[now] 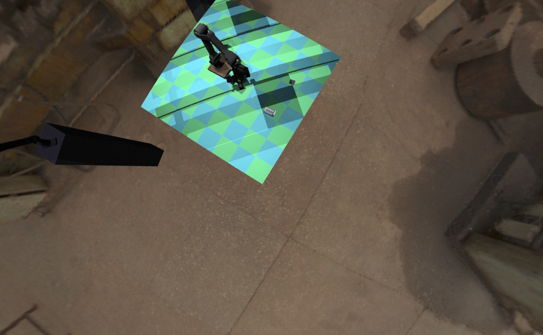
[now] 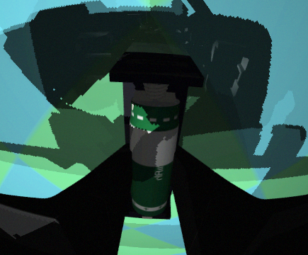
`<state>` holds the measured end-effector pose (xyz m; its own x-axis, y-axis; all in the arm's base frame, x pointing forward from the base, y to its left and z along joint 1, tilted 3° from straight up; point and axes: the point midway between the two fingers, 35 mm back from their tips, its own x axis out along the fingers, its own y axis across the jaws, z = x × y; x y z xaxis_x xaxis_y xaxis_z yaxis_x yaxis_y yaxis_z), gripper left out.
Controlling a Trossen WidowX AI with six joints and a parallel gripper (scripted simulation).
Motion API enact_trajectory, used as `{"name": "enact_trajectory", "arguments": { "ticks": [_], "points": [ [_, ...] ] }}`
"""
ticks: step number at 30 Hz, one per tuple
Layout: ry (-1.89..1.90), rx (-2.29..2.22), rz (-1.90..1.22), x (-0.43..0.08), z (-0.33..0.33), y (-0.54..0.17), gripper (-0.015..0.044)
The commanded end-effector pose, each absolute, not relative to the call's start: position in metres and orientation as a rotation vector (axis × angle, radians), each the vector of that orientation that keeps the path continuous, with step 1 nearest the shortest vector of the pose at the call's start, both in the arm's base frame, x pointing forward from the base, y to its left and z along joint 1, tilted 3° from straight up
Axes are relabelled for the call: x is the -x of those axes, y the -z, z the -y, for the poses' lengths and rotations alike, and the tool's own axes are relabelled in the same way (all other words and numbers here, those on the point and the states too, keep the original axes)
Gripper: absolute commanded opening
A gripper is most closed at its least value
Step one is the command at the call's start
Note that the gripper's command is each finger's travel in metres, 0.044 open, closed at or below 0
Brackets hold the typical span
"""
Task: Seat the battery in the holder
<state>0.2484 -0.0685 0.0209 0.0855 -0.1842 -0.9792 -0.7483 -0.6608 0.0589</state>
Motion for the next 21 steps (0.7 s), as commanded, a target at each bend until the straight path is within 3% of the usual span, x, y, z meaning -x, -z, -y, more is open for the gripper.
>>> {"name": "enact_trajectory", "arguments": {
  "ticks": [1, 21],
  "points": [
    [-1.662, 1.862, -0.890, -0.2454, 0.0663, -0.0179, 0.0073],
    [-1.772, 1.708, -0.833, -0.2479, 0.0689, -0.0161, 0.0073]
  ]
}}
